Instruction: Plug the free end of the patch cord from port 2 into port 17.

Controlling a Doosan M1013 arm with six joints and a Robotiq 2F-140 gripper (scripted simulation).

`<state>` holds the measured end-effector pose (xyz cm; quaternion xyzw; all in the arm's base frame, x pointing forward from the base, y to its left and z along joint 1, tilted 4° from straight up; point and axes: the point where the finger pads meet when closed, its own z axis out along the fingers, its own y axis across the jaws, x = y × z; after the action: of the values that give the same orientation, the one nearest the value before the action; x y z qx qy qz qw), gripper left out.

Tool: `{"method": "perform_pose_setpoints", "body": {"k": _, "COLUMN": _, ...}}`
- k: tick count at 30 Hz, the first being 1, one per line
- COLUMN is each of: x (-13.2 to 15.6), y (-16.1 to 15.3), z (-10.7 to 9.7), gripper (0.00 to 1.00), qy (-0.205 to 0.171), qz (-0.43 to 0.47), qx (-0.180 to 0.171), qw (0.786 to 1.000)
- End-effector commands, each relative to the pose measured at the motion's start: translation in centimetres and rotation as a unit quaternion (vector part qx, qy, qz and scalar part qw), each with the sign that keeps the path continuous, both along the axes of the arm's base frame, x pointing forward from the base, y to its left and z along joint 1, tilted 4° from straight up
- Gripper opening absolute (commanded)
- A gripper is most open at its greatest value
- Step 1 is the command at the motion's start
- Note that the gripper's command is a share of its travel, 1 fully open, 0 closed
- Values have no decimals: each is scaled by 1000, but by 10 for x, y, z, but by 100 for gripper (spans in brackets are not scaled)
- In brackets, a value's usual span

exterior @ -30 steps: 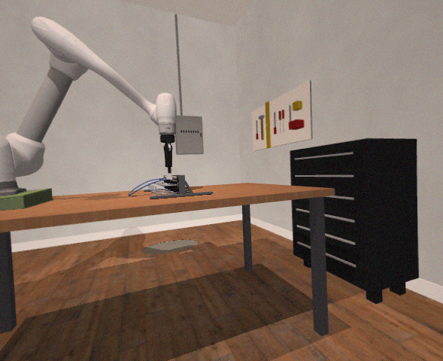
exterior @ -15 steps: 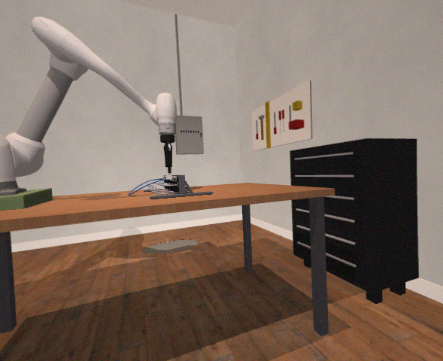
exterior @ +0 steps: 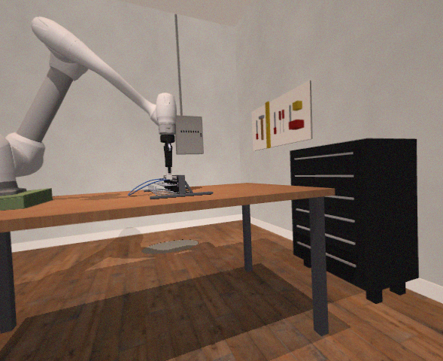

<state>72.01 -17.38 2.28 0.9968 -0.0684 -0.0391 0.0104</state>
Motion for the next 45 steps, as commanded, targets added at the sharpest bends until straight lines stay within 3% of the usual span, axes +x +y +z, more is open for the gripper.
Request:
{"method": "perform_pose_setpoints", "body": {"k": 1, "x": 5, "y": 1, "z": 0, "gripper": 0, "qy": -2, "qz": -4, "qx": 0, "qw": 1000}}
{"method": "perform_pose_setpoints", "body": {"k": 28, "x": 3, "y": 1, "z": 1, "gripper": 0, "qy": -2, "qz": -4, "qx": 0, "qw": 1000}}
{"method": "perform_pose_setpoints", "body": {"k": 29, "x": 3, "y": 1, "z": 1, "gripper": 22, "qy": -2, "qz": -4, "qx": 0, "qw": 1000}}
{"method": "perform_pose_setpoints", "body": {"k": 45, "x": 3, "y": 1, "z": 1, "gripper": 22, "qy": -2, "qz": -4, "qx": 0, "qw": 1000}}
